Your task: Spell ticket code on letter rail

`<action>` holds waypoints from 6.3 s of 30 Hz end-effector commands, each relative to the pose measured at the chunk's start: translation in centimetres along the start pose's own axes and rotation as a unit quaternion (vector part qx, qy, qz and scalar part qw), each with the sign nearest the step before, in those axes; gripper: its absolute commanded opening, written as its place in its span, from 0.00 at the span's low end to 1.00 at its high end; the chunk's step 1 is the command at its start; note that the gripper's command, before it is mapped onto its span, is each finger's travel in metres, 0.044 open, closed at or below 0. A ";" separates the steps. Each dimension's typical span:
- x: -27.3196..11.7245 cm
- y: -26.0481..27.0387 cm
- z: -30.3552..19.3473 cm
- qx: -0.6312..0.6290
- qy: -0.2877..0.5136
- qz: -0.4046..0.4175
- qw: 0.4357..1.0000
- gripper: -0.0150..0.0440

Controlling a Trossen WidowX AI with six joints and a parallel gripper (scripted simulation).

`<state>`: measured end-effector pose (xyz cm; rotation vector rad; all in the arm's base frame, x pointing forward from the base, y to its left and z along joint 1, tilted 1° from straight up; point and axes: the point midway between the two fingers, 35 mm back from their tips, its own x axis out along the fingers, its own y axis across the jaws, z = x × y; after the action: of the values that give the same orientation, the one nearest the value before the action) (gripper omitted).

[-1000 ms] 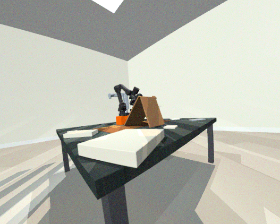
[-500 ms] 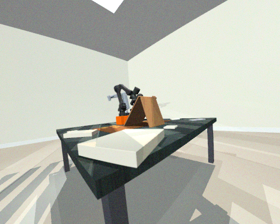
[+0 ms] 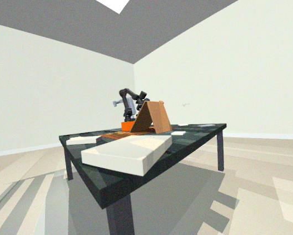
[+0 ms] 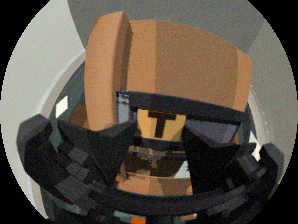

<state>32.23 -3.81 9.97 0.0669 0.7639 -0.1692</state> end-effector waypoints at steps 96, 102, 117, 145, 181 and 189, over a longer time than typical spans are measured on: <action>-2.6 -3.0 2.1 -0.003 0.288 -0.008 0.958 0.25; -2.4 -3.6 2.3 0.002 0.338 -0.003 0.941 0.25; -1.9 -3.7 2.2 0.002 0.337 -0.003 0.941 0.25; -0.5 -3.6 2.3 0.002 0.337 -0.003 0.941 0.25; 0.4 -3.3 2.4 0.002 0.337 -0.002 0.942 0.25; 0.4 -3.0 2.4 0.002 0.337 -0.002 0.942 0.25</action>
<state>33.66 -7.23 11.39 0.1250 1.4488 -0.1514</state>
